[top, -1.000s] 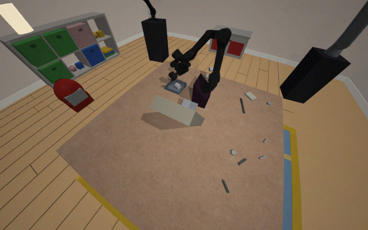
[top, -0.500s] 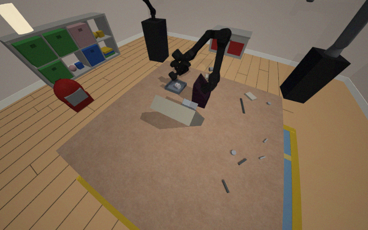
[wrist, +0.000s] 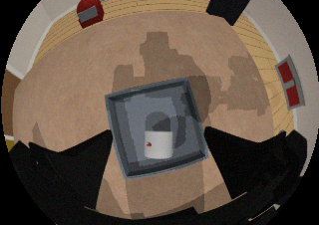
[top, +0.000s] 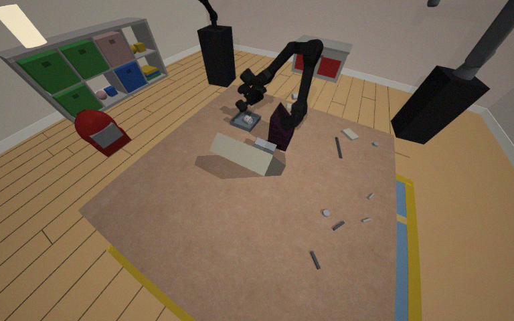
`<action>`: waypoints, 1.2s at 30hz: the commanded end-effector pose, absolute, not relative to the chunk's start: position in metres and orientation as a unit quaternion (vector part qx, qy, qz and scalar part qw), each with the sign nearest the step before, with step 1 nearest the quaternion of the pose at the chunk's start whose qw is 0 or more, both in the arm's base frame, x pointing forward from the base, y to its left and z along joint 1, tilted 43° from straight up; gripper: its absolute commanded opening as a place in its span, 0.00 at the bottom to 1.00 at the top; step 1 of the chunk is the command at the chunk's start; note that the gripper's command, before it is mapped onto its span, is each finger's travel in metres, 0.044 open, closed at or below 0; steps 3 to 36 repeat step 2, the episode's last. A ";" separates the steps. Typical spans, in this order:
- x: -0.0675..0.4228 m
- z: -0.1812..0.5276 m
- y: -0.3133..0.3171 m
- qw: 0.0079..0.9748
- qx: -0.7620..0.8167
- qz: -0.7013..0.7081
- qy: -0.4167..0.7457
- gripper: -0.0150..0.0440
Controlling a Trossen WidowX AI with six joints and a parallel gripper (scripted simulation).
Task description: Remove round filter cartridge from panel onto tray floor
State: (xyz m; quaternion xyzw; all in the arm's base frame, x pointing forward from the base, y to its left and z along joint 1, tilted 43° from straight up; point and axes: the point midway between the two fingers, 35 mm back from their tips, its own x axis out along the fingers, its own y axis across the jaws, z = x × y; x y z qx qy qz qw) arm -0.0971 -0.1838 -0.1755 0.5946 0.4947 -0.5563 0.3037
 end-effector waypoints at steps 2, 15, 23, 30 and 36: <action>-0.097 -0.175 -0.184 0.304 0.594 -0.556 0.495 1.00; -0.097 -0.175 -0.184 0.304 0.594 -0.556 0.495 1.00; -0.097 -0.175 -0.184 0.304 0.594 -0.556 0.495 1.00; -0.097 -0.175 -0.184 0.304 0.594 -0.556 0.495 1.00; -0.097 -0.175 -0.184 0.304 0.594 -0.556 0.495 1.00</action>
